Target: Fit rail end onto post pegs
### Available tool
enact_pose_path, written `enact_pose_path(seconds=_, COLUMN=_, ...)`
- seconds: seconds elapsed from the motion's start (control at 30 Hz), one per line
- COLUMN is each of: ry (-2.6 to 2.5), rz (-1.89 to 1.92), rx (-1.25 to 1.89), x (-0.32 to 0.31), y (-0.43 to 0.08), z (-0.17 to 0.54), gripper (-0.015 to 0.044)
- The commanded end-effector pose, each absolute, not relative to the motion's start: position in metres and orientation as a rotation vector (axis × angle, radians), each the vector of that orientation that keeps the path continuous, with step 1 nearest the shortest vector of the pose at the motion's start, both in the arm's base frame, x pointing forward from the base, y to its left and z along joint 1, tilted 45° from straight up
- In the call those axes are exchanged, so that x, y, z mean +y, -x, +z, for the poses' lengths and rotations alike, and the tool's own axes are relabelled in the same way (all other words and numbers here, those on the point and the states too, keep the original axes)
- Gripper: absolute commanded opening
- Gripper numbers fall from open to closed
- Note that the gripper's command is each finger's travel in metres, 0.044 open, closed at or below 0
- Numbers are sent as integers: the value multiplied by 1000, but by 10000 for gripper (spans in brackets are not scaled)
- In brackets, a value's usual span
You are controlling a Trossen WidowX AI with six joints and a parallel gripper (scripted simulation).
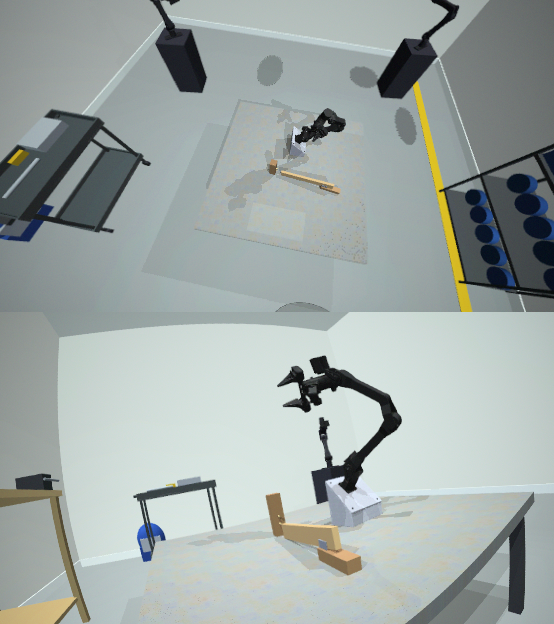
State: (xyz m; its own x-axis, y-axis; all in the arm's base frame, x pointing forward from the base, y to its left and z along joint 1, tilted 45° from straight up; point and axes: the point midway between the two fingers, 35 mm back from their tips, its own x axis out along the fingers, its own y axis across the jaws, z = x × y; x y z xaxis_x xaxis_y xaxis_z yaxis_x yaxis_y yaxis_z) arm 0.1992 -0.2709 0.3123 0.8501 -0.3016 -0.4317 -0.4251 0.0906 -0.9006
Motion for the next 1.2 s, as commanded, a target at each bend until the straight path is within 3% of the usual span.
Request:
enact_pose_path(seconds=0.0, ry=1413, rz=178, rx=582, x=-267, y=-219, z=288, gripper=440)
enact_pose_path(seconds=0.47, ry=814, rz=836, rx=564, x=-151, y=-322, z=97, gripper=440)
enact_pose_path(seconds=0.8, ry=455, rz=1263, rx=743, x=-26, y=-302, z=-8, gripper=440)
enact_pose_path(seconds=1.17, ry=440, rz=1282, rx=756, x=-15, y=-301, z=-19, gripper=440)
